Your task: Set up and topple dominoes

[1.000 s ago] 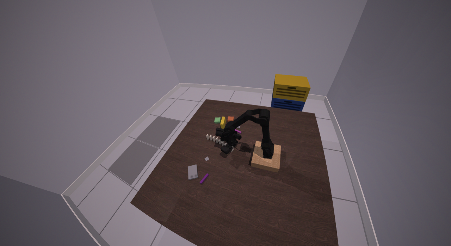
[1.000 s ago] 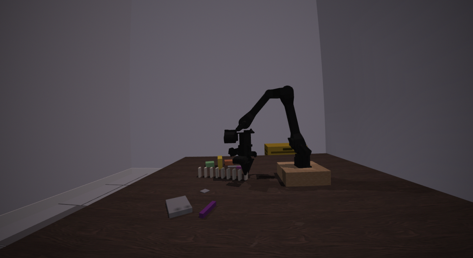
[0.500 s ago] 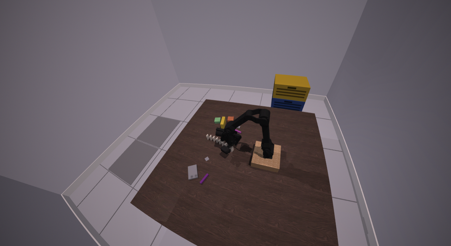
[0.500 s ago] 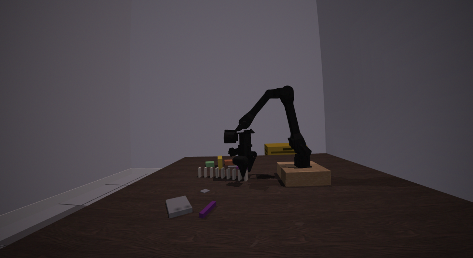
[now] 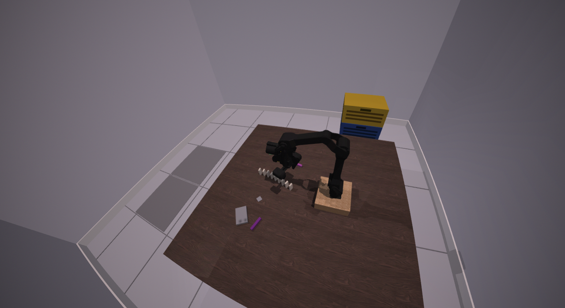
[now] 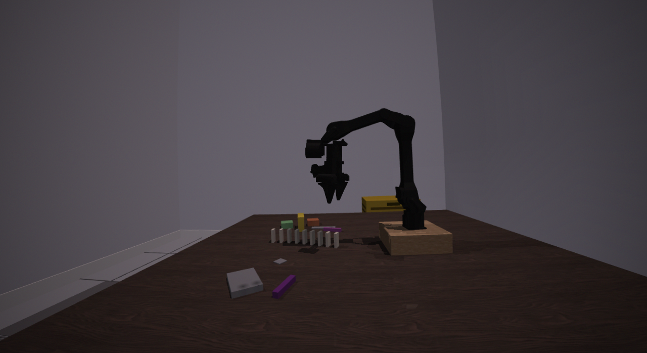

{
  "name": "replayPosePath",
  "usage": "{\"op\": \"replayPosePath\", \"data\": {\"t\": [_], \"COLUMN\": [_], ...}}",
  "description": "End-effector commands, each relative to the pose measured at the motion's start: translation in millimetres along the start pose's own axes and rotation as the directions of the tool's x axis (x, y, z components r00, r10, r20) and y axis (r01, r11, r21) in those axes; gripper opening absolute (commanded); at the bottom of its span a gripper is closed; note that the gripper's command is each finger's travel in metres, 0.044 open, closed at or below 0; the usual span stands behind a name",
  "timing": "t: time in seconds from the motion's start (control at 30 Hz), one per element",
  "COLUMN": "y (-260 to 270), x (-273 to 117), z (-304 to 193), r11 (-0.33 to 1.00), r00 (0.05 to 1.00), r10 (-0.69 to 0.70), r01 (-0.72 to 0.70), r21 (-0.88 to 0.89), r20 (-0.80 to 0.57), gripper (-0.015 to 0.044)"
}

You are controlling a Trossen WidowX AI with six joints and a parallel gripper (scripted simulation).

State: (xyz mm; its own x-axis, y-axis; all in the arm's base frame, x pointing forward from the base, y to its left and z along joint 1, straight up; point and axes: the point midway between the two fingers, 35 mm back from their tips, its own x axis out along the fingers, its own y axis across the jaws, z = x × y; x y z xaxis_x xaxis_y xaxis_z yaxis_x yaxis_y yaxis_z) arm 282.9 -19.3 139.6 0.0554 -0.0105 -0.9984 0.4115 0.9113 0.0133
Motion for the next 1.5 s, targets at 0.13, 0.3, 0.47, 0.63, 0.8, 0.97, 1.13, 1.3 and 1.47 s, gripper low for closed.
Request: {"op": "replayPosePath", "data": {"t": [0.13, 0.3, 0.47, 0.63, 0.8, 0.97, 1.13, 1.3, 1.47], "y": [-1, 0, -1, -2, -2, -2, -2, -2, -2], "x": [12, 31, 50, 63, 63, 63, 63, 63, 63], "z": [-9, -21, -34, -44, -44, -44, -44, -44, -44], "r11": [0.972, 0.744, 0.337, 0.005, 0.005, 0.005, 0.005, 0.005, 0.005], "r00": [0.999, 0.999, 0.999, 0.999, 0.999, 0.999, 0.999, 0.999, 0.999], "r10": [-0.011, -0.01, -0.01, -0.01, -0.01, -0.01, -0.01, -0.01, -0.01], "r01": [0.003, -0.013, -0.027, -0.034, -0.034, -0.034, -0.034, -0.034, -0.034], "r21": [-0.236, -0.669, -0.941, -0.999, -0.999, -0.999, -0.999, -0.999, -0.999], "r20": [-0.031, -0.032, -0.033, -0.034, -0.034, -0.034, -0.034, -0.034, -0.034], "gripper": [0.0335, 0.0204, 0.0072, 0.0, 0.0, 0.0, 0.0, 0.0, 0.0]}}
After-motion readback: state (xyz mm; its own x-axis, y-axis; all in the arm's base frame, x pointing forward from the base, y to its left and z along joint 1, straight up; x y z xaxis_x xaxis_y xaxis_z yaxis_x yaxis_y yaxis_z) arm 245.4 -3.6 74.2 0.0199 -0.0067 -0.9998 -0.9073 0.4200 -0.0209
